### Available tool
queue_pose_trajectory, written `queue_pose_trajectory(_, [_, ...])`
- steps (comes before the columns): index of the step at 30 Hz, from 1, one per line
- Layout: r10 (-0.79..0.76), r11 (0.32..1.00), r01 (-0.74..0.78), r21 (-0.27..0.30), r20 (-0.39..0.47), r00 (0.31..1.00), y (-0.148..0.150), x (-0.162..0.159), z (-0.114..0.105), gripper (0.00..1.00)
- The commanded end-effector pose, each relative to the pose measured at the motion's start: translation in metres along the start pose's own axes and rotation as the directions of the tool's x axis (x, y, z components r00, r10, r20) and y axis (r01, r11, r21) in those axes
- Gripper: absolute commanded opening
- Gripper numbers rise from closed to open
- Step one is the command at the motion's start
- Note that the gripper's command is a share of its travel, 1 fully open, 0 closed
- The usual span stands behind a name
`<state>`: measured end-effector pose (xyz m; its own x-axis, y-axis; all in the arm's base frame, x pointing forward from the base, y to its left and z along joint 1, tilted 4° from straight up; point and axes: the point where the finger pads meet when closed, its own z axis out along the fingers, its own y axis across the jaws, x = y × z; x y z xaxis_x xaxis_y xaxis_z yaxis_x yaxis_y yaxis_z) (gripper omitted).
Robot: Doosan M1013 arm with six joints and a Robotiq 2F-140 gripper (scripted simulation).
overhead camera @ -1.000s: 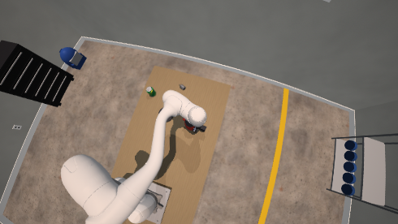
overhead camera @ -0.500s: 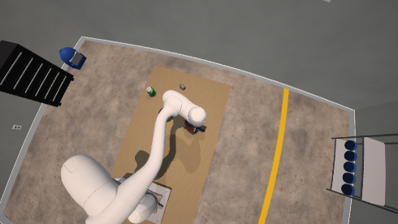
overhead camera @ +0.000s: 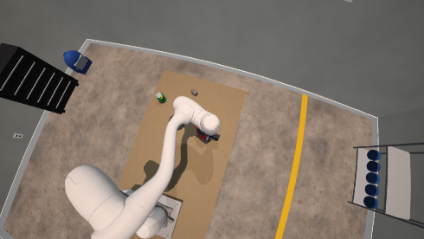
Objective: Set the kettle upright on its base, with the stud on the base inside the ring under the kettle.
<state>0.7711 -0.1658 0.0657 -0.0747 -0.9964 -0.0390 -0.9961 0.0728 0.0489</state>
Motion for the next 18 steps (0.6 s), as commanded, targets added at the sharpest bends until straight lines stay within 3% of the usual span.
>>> queue_pose_trajectory(1, [0.0,1.0,0.0,0.002,0.0,1.0,-0.0004,0.0,-0.0011,0.52])
queue_pose_trajectory(4, [0.0,1.0,0.0,0.002,0.0,1.0,-0.0004,0.0,-0.0011,0.52])
queue_pose_trajectory(5, [0.0,1.0,0.0,0.002,0.0,1.0,-0.0004,0.0,-0.0011,0.1])
queue_pose_trajectory(18, [0.0,1.0,0.0,0.002,0.0,1.0,-0.0004,0.0,-0.0011,0.1])
